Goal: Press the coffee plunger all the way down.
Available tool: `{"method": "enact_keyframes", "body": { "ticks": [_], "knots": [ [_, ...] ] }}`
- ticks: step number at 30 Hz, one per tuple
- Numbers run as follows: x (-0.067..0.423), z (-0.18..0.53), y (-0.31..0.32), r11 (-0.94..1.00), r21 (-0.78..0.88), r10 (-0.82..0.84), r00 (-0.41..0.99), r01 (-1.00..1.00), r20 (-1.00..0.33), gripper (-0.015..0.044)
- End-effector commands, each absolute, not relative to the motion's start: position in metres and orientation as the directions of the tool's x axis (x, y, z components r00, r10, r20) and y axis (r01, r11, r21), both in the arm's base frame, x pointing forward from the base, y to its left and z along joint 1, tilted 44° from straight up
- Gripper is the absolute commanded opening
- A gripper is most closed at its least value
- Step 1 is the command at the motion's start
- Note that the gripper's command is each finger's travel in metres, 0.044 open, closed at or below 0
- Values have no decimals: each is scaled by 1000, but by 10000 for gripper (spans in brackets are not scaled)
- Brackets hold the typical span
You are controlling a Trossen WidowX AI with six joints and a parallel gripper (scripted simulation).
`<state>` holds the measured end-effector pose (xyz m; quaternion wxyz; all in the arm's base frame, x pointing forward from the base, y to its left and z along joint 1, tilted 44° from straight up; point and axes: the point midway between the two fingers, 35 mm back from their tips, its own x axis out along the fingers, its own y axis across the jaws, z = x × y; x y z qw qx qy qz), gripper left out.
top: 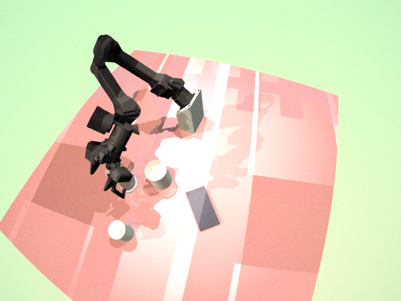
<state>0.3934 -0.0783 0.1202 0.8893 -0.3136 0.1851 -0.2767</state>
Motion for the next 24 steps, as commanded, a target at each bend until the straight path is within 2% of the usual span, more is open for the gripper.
{"method": "enact_keyframes", "body": {
  "ticks": [1, 8, 15, 24],
  "knots": [
    [394, 120, -78, 655, -657, -604, 781, 373, -158, 440],
    [383, 136, -54, 662, -656, -597, 785, 363, -168, 440],
    [340, 172, -16, 653, -661, -611, 773, 370, -170, 440],
    [339, 171, -15, 652, -661, -611, 773, 371, -170, 440]
  ]
}}
